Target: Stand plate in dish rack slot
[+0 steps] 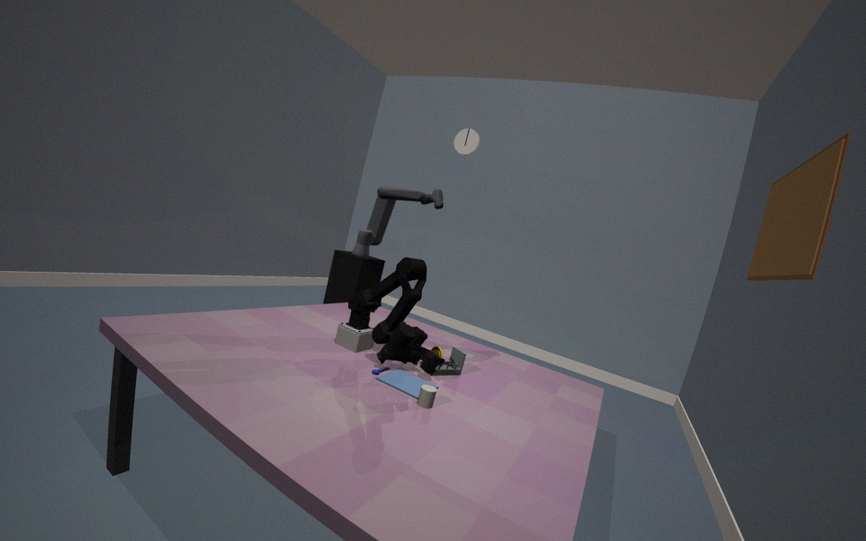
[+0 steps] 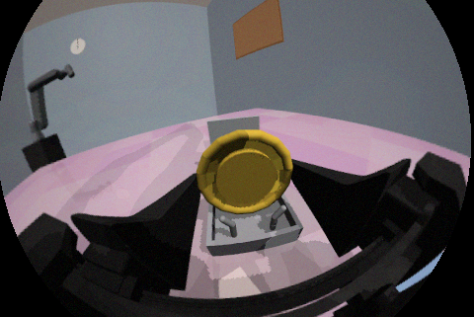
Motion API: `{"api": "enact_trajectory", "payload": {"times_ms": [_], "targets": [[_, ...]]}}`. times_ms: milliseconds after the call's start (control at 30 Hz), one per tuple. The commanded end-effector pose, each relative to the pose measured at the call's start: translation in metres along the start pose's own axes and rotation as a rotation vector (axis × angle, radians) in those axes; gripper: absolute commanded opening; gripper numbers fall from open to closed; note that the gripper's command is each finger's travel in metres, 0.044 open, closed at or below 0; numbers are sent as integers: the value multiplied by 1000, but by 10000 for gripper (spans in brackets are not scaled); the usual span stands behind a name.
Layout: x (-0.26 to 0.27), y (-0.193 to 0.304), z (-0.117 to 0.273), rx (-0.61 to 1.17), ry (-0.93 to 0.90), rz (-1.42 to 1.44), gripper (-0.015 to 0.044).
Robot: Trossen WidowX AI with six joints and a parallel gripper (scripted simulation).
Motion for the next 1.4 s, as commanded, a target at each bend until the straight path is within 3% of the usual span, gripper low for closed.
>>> {"api": "enact_trajectory", "payload": {"times_ms": [0,233,733,1067,1367], "targets": [[0,-1,0,0,0,-2,0],[0,-1,0,0,0,-2,0],[0,-1,0,0,0,1,394],[0,-2,0,-1,0,1,400],[3,-89,6,-60,-11,-16,400]]}}
Point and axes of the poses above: the point midway between the two fingers, 35 mm back from their tips, its own z axis back along the fingers, its own x axis across the jaws, y = z × x, the point moved 3 cm from there along z, back along the fingers, and after that the axes turned 7 degrees about -z, right-handed, at the moved point
